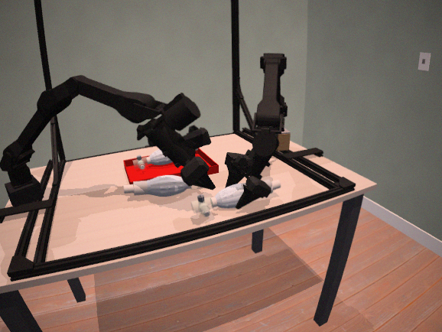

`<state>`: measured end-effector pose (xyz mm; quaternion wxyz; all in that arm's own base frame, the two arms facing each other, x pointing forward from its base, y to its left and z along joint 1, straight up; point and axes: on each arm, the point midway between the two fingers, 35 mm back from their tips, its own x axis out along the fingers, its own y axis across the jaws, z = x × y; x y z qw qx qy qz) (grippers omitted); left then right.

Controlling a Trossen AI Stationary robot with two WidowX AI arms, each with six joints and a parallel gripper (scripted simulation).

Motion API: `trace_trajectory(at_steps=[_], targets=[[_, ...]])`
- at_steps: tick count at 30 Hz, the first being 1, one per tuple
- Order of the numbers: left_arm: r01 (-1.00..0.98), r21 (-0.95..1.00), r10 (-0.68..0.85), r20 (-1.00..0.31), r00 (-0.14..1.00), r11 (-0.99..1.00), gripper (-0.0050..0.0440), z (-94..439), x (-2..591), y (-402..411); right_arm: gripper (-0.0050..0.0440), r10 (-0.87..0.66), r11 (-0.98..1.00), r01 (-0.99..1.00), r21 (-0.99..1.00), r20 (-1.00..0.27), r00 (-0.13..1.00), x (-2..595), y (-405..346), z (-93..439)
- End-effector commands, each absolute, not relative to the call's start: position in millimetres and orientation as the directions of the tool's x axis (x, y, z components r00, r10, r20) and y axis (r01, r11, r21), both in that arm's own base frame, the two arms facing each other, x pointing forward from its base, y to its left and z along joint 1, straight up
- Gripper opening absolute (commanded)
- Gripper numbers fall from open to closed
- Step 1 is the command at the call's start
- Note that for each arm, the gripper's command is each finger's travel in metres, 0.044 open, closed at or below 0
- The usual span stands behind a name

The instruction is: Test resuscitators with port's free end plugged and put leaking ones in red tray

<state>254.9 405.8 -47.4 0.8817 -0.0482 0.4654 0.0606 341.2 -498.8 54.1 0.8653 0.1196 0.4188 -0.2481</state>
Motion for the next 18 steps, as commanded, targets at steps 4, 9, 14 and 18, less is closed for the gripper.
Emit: trace_trajectory(at_steps=[4,9,14,18], targets=[[-0.150,-0.027,0.063,-0.826,0.561,0.988,0.0440,-46.9,255.0,406.1,0.0440,-0.314,0.848,0.530,0.010,-0.796,0.518,339.6,-496.4,50.1],[-0.150,-0.025,0.064,-0.825,0.561,0.988,0.0440,-46.7,255.3,406.3,0.0440,-0.332,0.848,0.530,-0.002,-0.782,0.527,326.7,-474.6,92.7],[-0.150,-0.025,0.064,-0.825,0.561,0.988,0.0440,-46.7,255.3,406.3,0.0440,-0.352,0.848,0.531,-0.016,-0.766,0.539,300.4,-429.4,143.8],[-0.150,-0.025,0.064,-0.825,0.561,0.988,0.0440,-46.7,255.3,406.3,0.0440,-0.364,0.847,0.531,-0.025,-0.755,0.546,280.1,-394.5,170.9]])
